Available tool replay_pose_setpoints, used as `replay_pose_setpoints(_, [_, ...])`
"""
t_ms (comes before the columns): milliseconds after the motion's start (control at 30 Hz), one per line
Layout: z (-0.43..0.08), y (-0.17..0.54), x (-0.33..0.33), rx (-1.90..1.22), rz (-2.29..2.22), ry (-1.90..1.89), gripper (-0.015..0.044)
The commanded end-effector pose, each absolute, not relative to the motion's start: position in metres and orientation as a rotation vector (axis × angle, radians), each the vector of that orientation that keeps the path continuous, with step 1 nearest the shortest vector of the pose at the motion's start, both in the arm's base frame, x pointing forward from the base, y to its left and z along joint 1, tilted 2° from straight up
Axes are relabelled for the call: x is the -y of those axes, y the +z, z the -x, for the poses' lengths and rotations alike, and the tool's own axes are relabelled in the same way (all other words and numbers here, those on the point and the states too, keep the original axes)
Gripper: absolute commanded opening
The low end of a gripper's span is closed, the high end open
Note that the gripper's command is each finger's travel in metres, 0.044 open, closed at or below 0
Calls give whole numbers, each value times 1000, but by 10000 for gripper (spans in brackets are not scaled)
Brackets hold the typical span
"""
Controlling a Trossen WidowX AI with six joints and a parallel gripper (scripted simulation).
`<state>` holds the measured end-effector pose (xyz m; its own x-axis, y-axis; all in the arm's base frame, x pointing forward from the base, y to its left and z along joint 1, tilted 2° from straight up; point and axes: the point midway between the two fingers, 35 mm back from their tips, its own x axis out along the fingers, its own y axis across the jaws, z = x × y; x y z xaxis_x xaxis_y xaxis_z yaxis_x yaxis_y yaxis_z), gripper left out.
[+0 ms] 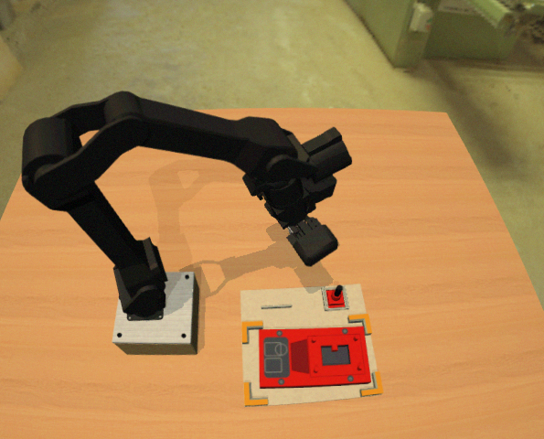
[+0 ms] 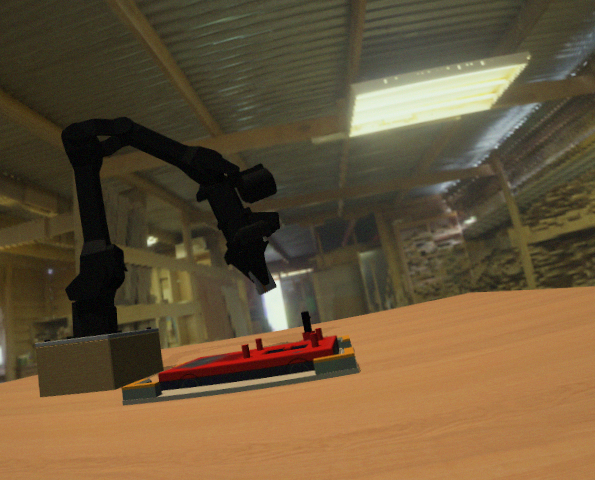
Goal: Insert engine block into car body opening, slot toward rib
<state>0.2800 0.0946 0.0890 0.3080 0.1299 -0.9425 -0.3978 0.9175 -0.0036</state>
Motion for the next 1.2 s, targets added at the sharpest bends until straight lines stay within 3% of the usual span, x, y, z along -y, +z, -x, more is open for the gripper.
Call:
replay_pose_setpoints(0, [-276,88,-93,-1098,232,371,0])
replay_pose_setpoints(333, [-267,82,-89,-784,169,393,0])
replay_pose_setpoints(1167, [-269,25,-89,-780,168,394,0])
